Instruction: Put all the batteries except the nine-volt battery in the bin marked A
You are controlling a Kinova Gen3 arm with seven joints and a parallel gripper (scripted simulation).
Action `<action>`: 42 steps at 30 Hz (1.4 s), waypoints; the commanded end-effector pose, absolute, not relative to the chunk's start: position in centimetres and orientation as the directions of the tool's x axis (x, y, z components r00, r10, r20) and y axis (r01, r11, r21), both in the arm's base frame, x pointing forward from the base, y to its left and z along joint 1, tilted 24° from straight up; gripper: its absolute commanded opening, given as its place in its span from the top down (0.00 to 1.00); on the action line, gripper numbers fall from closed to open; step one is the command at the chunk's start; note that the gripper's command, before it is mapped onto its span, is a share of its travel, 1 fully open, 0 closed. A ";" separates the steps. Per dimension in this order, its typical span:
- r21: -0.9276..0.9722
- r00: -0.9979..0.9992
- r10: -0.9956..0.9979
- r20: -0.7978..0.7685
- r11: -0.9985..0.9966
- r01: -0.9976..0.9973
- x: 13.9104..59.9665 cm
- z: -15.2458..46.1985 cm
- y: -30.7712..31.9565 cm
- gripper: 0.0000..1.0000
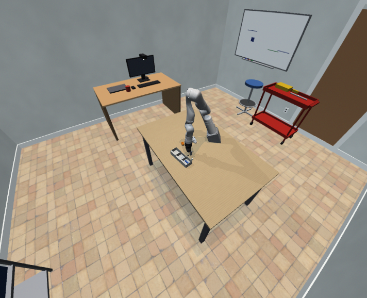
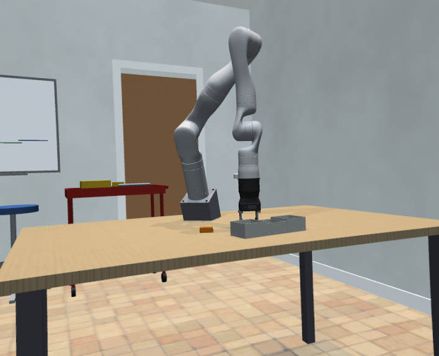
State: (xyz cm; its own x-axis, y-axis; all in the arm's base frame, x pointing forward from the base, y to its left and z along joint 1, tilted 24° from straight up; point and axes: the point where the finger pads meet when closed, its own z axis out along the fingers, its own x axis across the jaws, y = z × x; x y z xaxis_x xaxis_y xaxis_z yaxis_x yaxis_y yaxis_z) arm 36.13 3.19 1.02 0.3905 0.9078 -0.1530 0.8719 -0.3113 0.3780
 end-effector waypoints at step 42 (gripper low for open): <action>0.378 0.389 0.908 -0.153 -0.310 0.872 35.4 3.5 4.1 0.20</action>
State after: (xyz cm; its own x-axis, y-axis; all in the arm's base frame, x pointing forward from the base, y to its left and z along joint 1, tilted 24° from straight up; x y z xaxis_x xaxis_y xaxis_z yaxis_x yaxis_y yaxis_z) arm 35.35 2.80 2.75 0.4125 0.8974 -0.1565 0.8659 -0.3330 0.3733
